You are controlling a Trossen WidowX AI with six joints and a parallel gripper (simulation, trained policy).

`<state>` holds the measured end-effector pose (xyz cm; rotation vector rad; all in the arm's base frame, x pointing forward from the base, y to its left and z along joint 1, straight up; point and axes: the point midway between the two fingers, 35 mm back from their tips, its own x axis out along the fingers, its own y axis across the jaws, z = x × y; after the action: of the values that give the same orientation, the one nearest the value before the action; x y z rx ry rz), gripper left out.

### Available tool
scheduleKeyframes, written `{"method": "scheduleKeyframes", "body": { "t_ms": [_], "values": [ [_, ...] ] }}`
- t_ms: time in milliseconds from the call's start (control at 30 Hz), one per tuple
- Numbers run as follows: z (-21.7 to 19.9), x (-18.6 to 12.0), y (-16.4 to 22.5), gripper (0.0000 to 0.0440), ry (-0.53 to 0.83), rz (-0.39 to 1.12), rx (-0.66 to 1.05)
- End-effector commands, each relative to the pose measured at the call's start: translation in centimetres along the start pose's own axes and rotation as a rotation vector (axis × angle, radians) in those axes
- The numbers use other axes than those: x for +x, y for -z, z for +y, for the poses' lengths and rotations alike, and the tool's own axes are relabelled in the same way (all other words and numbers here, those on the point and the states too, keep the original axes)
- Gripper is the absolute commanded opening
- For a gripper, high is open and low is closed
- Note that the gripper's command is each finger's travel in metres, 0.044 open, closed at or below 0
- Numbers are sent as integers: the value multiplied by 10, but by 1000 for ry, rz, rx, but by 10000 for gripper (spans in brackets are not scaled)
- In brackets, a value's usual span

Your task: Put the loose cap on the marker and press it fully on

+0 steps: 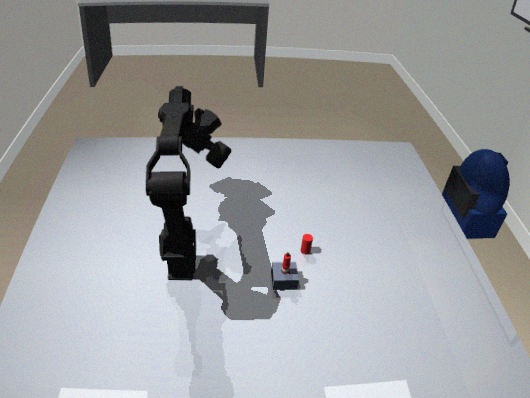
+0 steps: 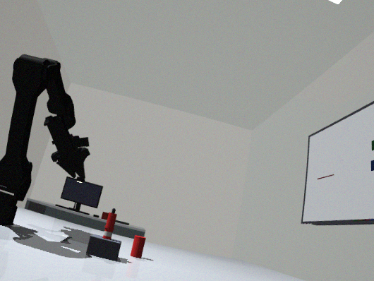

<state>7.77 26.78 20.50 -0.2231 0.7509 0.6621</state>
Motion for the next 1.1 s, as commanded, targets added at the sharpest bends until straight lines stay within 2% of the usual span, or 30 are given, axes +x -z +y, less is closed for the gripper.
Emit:
{"method": "scheduleKeyframes", "body": {
  "t_ms": [0, 1067],
  "values": [
    [-5, 4, -5, 329, 19, 31, 18],
    [-63, 40, -35, 331, 172, 260, 227]
  ]
}}
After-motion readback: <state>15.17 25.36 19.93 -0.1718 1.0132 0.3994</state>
